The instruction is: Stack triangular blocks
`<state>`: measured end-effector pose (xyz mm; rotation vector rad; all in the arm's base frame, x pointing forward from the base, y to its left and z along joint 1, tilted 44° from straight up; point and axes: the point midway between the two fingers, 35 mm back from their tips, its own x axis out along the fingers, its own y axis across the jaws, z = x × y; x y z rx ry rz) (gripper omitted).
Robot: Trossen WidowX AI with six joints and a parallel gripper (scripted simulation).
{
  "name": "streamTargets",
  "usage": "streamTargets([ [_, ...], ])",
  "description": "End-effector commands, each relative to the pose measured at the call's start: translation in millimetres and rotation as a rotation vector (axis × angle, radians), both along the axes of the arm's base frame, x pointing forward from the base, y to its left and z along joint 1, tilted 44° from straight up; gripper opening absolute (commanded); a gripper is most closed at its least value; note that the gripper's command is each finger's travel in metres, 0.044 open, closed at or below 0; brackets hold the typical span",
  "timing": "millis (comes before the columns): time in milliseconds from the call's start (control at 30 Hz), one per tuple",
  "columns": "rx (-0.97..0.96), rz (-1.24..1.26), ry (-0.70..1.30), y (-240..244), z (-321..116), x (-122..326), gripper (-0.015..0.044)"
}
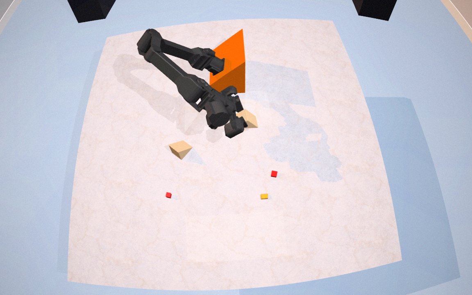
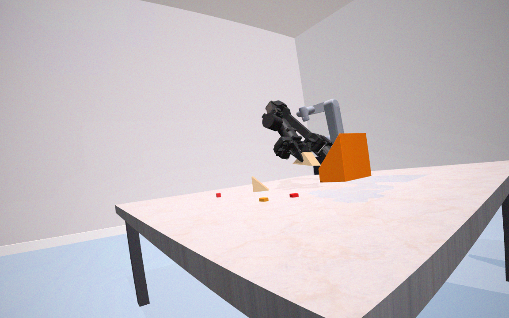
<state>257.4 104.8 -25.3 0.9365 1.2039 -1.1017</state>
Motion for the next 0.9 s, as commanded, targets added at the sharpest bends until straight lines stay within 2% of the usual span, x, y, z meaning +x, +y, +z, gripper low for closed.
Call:
streamTargets([
  [0, -0.075, 0.078, 0.033, 1.8, -2.9, -1.1, 0.0],
  [867, -0.627, 0.682, 0.249, 22.3, -2.0, 2.2, 0.0],
])
